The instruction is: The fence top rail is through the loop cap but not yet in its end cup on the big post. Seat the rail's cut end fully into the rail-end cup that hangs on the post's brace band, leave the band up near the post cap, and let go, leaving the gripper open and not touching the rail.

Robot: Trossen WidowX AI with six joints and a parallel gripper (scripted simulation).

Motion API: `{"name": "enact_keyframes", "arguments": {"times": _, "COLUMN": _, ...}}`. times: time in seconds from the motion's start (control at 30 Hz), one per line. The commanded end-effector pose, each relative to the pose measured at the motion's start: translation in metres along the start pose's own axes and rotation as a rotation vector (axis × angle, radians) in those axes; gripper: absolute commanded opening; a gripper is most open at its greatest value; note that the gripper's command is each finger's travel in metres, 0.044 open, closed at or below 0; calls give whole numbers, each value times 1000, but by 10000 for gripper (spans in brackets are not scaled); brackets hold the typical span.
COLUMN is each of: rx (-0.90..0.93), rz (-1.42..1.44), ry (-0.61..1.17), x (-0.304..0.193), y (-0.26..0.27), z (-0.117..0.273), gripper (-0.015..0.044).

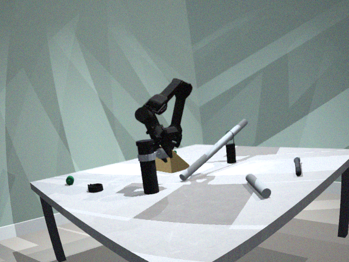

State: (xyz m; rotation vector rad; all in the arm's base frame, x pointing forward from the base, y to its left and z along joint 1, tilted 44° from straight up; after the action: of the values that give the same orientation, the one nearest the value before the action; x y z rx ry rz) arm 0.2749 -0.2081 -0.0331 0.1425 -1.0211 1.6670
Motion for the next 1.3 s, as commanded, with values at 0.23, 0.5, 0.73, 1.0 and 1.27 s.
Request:
{"name": "enact_keyframes", "arguments": {"times": 0.23, "rx": -12, "rz": 57, "ry": -33, "x": -2, "y": 6, "z": 3, "gripper": 0}}
{"name": "enact_keyframes", "arguments": {"times": 0.5, "rx": -12, "rz": 59, "ry": -35, "x": -3, "y": 6, "z": 4, "gripper": 0}}
{"name": "enact_keyframes", "arguments": {"times": 0.73, "rx": -10, "rz": 42, "ry": -25, "x": -2, "y": 4, "z": 3, "gripper": 0}}
{"name": "enact_keyframes", "arguments": {"times": 1.0, "rx": -9, "rz": 50, "ry": -29, "x": -2, "y": 5, "z": 3, "gripper": 0}}
{"name": "enact_keyframes", "arguments": {"times": 1.27, "rx": -9, "rz": 50, "ry": -29, "x": -2, "y": 5, "z": 3, "gripper": 157}}
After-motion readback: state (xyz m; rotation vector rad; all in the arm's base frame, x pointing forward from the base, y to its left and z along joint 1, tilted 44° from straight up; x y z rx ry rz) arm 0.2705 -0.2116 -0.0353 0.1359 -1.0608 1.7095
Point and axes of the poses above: the point midway between the two fingers, 35 mm back from their tips, its own z axis back along the fingers, its own y axis across the jaws, x = y × z, the point moved 10 cm from there along z, back along the fingers, and after that the axes turned 14 degrees about z, right-handed, at the moved point
